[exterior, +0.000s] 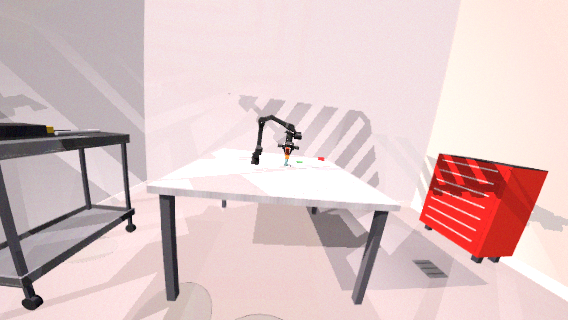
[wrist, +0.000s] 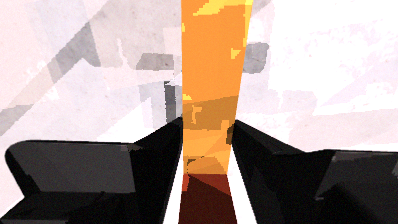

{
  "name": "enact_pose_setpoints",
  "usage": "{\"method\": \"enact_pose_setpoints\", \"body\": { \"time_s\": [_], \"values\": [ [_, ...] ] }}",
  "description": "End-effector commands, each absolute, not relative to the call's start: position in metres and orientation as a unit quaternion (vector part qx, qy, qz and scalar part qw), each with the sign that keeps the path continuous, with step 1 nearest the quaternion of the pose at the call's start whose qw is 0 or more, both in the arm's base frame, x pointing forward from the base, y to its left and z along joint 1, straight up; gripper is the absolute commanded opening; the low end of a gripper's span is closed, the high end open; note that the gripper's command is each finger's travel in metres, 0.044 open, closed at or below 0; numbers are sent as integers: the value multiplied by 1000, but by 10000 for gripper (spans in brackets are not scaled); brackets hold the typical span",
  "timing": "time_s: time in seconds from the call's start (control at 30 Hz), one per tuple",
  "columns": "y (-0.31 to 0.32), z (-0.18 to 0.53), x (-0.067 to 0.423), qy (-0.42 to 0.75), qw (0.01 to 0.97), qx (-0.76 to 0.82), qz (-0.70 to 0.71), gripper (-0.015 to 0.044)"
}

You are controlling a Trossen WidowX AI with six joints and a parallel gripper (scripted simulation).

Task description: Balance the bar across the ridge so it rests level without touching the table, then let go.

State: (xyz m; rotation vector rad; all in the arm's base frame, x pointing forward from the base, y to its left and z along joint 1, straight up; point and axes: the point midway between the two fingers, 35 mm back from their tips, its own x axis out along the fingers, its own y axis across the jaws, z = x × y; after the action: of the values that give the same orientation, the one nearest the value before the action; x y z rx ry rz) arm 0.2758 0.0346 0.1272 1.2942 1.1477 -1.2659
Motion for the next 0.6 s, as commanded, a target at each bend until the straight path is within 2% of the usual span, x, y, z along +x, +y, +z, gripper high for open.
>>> {"method": "enact_pose_setpoints", "body": {
  "time_s": [0.0,0.57],
  "values": [
    [35,122,276,468,478,532,-518,0],
    [35,116,275,468,478,532,-519,0]
  ]
}}
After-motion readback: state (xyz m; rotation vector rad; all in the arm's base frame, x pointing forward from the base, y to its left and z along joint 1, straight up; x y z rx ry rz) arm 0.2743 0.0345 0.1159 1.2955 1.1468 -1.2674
